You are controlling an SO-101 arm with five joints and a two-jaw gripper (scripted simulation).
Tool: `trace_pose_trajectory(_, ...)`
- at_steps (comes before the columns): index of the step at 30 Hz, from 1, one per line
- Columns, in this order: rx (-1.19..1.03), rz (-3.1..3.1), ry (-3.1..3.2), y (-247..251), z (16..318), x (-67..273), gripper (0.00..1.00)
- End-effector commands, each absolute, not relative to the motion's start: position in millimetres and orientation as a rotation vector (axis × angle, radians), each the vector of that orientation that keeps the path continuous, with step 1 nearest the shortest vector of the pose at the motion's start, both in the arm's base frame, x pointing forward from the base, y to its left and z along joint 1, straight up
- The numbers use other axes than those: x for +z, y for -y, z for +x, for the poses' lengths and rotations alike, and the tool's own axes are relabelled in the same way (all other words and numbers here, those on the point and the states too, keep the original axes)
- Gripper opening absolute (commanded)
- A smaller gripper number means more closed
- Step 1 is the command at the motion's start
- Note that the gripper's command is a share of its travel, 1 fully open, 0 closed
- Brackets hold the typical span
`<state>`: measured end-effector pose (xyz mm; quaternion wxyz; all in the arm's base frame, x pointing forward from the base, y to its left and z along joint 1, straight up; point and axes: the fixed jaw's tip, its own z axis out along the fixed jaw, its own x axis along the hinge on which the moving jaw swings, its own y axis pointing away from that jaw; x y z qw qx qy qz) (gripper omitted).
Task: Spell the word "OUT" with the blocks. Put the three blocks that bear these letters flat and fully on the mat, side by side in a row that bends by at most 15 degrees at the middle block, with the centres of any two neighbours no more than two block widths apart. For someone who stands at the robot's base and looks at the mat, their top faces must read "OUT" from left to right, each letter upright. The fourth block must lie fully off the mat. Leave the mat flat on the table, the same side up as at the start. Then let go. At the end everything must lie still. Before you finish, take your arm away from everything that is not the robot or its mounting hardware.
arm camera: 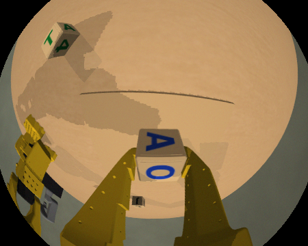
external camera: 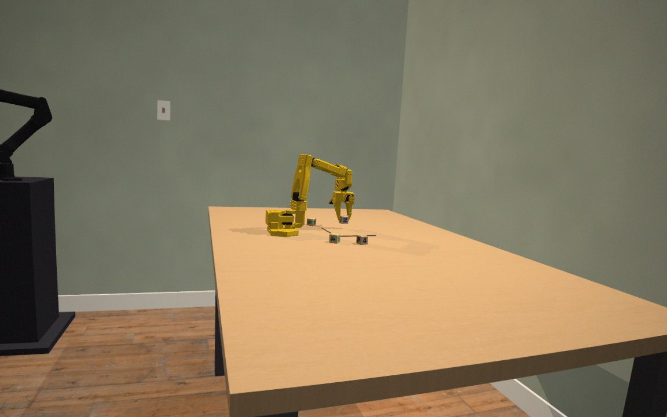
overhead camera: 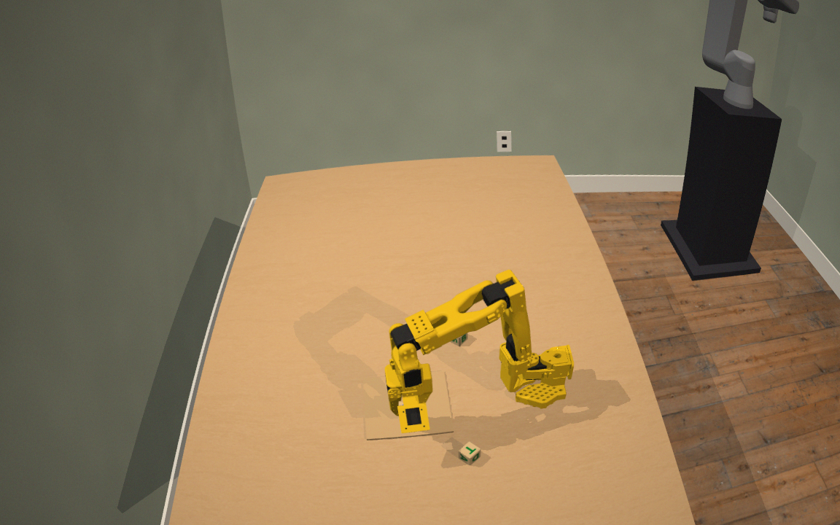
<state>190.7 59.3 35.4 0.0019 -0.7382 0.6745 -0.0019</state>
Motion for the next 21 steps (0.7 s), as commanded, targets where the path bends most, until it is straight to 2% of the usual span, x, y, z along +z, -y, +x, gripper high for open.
trace_pose_trajectory(1, -0.062, -2.269, -2.072, -62.8, 198.5, 45.3, 0.0)
trace_pose_trajectory(21, -0.062, -2.269, -2.072, -63.0, 199.1, 37.2, 0.0)
